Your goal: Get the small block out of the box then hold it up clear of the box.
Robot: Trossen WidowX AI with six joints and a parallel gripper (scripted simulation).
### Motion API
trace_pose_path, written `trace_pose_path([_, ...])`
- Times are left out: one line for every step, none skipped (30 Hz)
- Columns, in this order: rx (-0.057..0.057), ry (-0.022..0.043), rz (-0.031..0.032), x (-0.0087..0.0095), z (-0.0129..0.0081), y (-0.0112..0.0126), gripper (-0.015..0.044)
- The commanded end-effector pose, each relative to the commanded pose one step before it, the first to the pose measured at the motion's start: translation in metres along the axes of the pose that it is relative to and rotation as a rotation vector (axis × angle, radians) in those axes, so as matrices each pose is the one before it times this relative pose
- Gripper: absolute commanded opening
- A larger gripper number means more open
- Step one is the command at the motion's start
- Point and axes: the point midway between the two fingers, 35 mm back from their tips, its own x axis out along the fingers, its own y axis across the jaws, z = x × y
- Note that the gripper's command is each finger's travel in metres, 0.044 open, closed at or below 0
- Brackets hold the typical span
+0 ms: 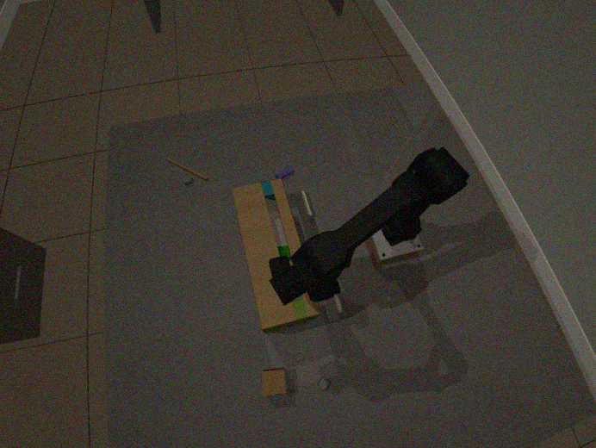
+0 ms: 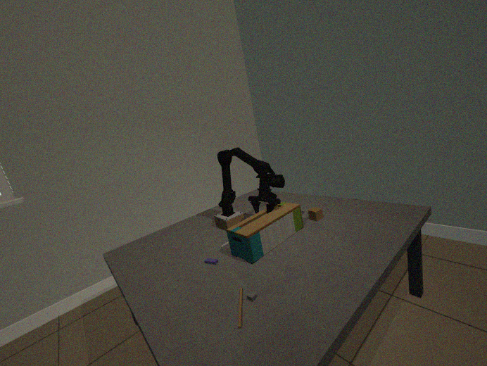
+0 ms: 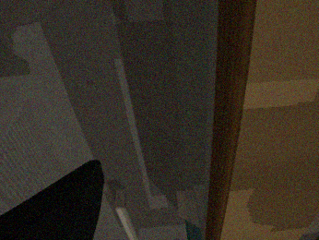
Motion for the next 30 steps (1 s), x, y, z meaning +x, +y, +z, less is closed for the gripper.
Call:
trace_pose_path([0.0003, -0.00129, 0.00766, 0.00745, 0.00242, 0.00217, 0.0400])
trace_pose_path([0.0000, 0.00001, 0.00002, 0.00155, 0.00049, 0.00014, 0.0400])
trace_pose_path([0.0000, 0.00001, 0.00002, 0.00155, 0.00049, 0.00015, 0.0400])
trace_pose_path([0.0000, 0.00001, 0.00002, 0.00154, 0.00048, 0.00016, 0.0400])
trace_pose_path([0.0000, 0.00001, 0.00002, 0.00154, 0.00048, 0.00017, 0.0400])
trace_pose_path([0.0000, 0.00001, 0.00002, 0.00154, 0.00048, 0.00018, 0.0400])
trace_pose_path([0.0000, 0.00001, 0.00002, 0.00124, 0.00038, 0.00015, 0.0400])
trace_pose_path([0.0000, 0.00132, -0.00753, -0.00560, -0.00174, -0.00219, 0.0400])
trace_pose_path([0.0000, 0.00000, 0.00000, 0.00000, 0.00000, 0.00000, 0.0400])
trace_pose_path([0.0000, 0.00000, 0.00000, 0.00000, 0.00000, 0.00000, 0.0400])
trace_pose_path([0.0000, 0.00009, 0.00010, 0.00031, -0.00072, 0.00000, 0.0400])
trace_pose_path([-0.0001, 0.00016, 0.00016, 0.00051, -0.00119, 0.00001, 0.0400])
trace_pose_path([-0.0001, 0.00025, 0.00023, 0.00078, -0.00183, 0.00002, 0.0400])
trace_pose_path([-0.0001, 0.00029, 0.00025, 0.00087, -0.00207, 0.00004, 0.0400])
trace_pose_path([-0.0001, 0.00038, 0.00029, 0.00111, -0.00268, 0.00006, 0.0400])
trace_pose_path([-0.0001, 0.00039, 0.00024, 0.00111, -0.00276, 0.00007, 0.0400])
trace_pose_path([-0.0001, 0.00034, 0.00015, 0.00098, -0.00250, 0.00005, 0.0400])
trace_pose_path([-0.0001, 0.00038, 0.00012, 0.00114, -0.00300, 0.00005, 0.0400])
trace_pose_path([-0.0001, 0.00034, 0.00005, 0.00103, -0.00279, 0.00003, 0.0400])
trace_pose_path([0.0000, 0.00030, 0.00001, 0.00094, -0.00258, 0.00002, 0.0400])
trace_pose_path([0.0000, 0.00027, 0.00000, 0.00088, -0.00244, 0.00001, 0.0400])
trace_pose_path([0.0000, 0.00026, -0.00001, 0.00085, -0.00238, 0.00000, 0.0400])
trace_pose_path([0.0000, 0.00026, -0.00001, 0.00085, -0.00237, 0.00000, 0.0400])
trace_pose_path([0.0000, 0.00026, -0.00001, 0.00085, -0.00238, 0.00000, 0.0400])
trace_pose_path([0.0000, 0.00025, -0.00002, 0.00085, -0.00238, 0.00000, 0.0400])
trace_pose_path([0.0000, 0.00026, -0.00002, 0.00085, -0.00238, 0.00000, 0.0400])
trace_pose_path([0.0000, 0.00025, -0.00002, 0.00084, -0.00237, 0.00000, 0.0400])
trace_pose_path([0.0000, 0.00025, -0.00002, 0.00084, -0.00237, 0.00000, 0.0400])
trace_pose_path([0.0000, 0.00026, -0.00002, 0.00084, -0.00238, 0.00000, 0.0400])
trace_pose_path([0.0000, 0.00026, -0.00001, 0.00084, -0.00238, 0.00000, 0.0400])
